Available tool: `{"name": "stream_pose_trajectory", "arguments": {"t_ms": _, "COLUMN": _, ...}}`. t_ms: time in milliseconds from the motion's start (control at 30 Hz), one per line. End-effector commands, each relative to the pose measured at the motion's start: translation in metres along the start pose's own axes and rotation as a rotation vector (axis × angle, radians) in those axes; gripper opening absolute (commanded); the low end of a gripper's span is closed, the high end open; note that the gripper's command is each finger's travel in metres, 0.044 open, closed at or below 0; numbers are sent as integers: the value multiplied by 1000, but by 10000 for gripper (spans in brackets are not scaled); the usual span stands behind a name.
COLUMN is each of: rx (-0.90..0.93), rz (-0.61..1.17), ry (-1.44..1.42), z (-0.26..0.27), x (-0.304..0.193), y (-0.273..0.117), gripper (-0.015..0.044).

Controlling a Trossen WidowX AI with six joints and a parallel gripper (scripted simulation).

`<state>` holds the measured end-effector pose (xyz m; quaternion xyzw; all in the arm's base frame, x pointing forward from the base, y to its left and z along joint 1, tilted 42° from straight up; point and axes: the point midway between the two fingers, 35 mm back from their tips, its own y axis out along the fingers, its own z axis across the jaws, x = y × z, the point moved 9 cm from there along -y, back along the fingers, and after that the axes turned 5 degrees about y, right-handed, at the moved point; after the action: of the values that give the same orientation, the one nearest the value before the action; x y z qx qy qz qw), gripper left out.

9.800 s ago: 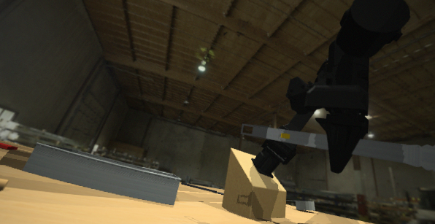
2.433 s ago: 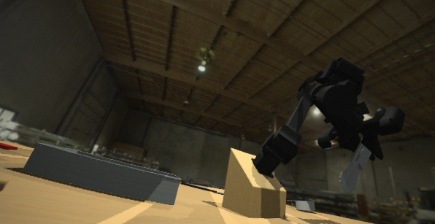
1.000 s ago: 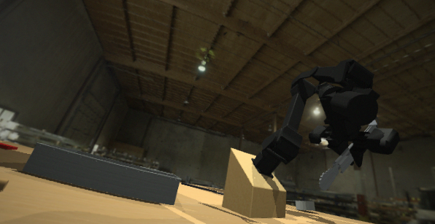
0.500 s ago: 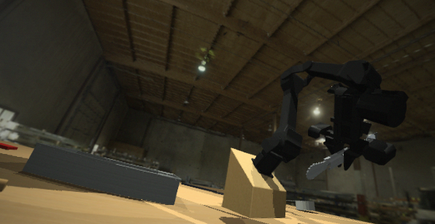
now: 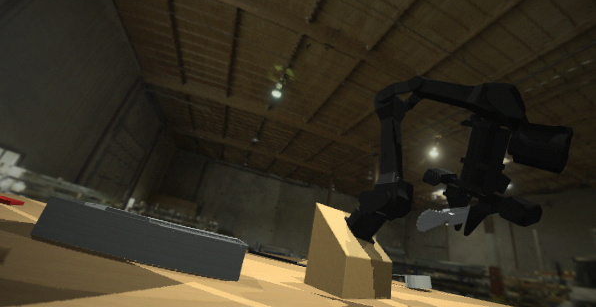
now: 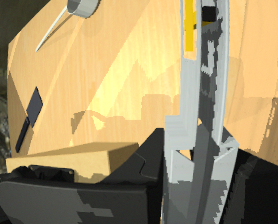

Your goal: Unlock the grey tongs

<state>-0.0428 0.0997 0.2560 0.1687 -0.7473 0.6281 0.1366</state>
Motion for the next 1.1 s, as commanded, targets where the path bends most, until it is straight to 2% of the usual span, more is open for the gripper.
{"name": "stream_pose_trajectory", "arguments": {"t_ms": 0, "rx": -31, "rz": 57, "ry": 2, "z": -1, "x": 6, "y": -4, "gripper": -150}}
{"name": "stream_pose_trajectory", "arguments": {"t_ms": 567, "rx": -194, "rz": 230, "ry": 44, "z": -4, "x": 25, "y": -12, "gripper": -150}}
{"name": "stream_pose_trajectory", "arguments": {"t_ms": 1067, "rx": -419, "rz": 267, "ry": 99, "z": -4, "x": 46, "y": -23, "gripper": -150}}
